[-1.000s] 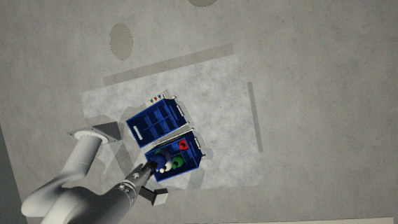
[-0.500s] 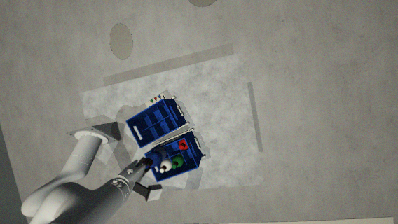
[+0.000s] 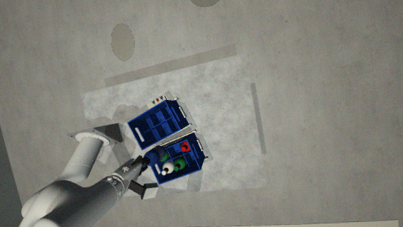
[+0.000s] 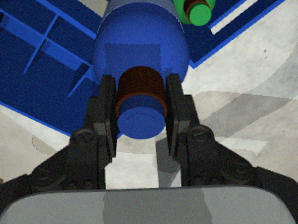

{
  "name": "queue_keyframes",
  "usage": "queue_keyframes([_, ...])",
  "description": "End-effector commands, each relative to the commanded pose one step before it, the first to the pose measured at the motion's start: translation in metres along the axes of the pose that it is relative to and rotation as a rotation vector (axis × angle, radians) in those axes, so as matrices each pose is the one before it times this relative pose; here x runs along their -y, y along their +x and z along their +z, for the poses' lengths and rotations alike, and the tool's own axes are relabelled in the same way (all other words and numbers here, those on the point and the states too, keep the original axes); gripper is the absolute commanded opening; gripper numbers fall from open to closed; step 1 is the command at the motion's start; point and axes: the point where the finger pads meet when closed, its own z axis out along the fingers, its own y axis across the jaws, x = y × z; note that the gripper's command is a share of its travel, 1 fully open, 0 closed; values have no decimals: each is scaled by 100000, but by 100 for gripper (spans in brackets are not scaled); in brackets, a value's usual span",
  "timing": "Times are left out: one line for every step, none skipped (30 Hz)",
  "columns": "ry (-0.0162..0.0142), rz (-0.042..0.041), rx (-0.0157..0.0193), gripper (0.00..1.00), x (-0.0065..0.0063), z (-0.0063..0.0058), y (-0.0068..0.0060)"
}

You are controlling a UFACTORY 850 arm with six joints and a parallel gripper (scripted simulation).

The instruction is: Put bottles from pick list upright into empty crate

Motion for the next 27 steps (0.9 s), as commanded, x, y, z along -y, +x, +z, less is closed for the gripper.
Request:
queue_keyframes([134,33,-65,0,129,-77,-595])
queue_keyframes([0,0,0,0,32,0,-197])
queue_keyframes([0,0,0,0,32,0,-197])
queue_keyframes([0,0,0,0,32,0,-197])
queue_keyframes([0,0,0,0,32,0,-197])
queue_keyframes([0,0,0,0,32,0,-197])
queue_keyframes([0,0,0,0,32,0,-197])
queue_keyframes([0,0,0,0,32,0,-197])
queue_keyframes([0,0,0,0,32,0,-197])
queue_keyframes([0,0,0,0,32,0,-197])
queue_keyframes([0,0,0,0,32,0,-197])
queue_keyframes([0,0,0,0,0,0,0])
queue_keyframes([0,0,0,0,0,0,0])
queue_keyframes([-1,-1,2,0,32,-1,-192])
queue_keyframes([-1,0,1,0,32,0,-195])
queue_keyframes([3,1,-1,0,32,1,-206])
queue_keyframes([0,0,0,0,32,0,-197])
queue_keyframes([0,0,0,0,32,0,-197])
queue_keyframes([0,0,0,0,32,0,-197])
queue_keyframes([0,0,0,0,32,0,-198])
queue_keyframes([0,0,0,0,32,0,-198])
queue_keyframes([0,0,0,0,32,0,-198])
queue_keyframes([0,0,0,0,32,0,-198])
queue_keyframes([0,0,0,0,32,0,-198])
queue_keyframes([0,0,0,0,32,0,-198])
queue_keyframes([0,0,0,0,32,0,-198])
queue_keyframes([0,0,0,0,32,0,-198])
